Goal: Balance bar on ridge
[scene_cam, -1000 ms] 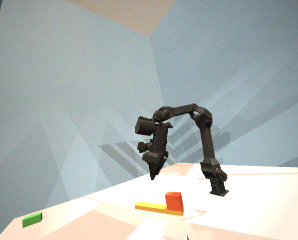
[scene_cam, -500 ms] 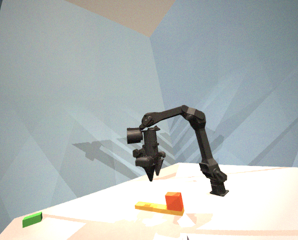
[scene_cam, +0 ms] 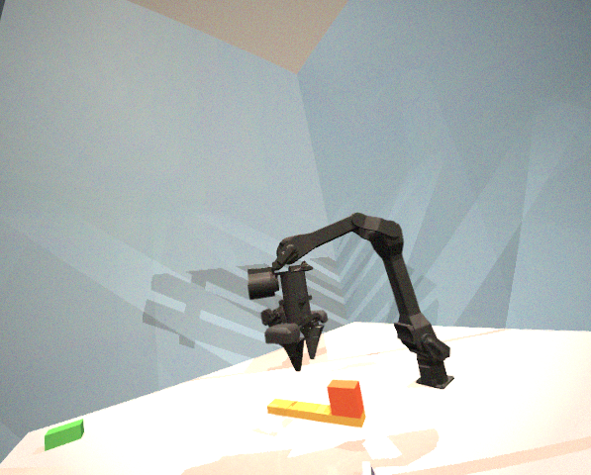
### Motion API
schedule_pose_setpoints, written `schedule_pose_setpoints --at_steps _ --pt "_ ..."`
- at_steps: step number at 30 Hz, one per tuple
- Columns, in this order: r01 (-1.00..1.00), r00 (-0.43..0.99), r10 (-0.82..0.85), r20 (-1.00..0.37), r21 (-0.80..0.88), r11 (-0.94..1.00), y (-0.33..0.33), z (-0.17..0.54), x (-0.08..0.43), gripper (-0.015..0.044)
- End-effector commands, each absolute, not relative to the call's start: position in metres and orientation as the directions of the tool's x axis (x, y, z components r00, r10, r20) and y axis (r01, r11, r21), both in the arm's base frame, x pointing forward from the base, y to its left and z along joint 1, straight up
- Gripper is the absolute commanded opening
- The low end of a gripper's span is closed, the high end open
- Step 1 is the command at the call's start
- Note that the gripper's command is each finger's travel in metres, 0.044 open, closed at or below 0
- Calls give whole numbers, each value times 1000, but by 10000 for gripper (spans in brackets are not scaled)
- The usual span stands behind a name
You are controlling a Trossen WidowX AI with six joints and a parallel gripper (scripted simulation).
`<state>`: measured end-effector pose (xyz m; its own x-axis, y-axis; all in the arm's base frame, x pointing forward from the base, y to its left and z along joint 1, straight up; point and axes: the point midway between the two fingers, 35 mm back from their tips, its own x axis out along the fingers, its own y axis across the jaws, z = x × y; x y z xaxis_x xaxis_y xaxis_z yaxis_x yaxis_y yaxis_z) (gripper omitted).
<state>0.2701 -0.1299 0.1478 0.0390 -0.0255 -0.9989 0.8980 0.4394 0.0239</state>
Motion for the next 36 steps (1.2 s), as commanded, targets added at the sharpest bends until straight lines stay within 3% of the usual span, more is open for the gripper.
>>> schedule_pose_setpoints --at_steps 1,8,36 --pt "897 26 -12 -1000 18 442 -130 116 270 315" --pt "897 26 -12 -1000 17 442 -128 75 267 315" --pt "897 25 -12 -1000 17 442 -129 48 268 315"
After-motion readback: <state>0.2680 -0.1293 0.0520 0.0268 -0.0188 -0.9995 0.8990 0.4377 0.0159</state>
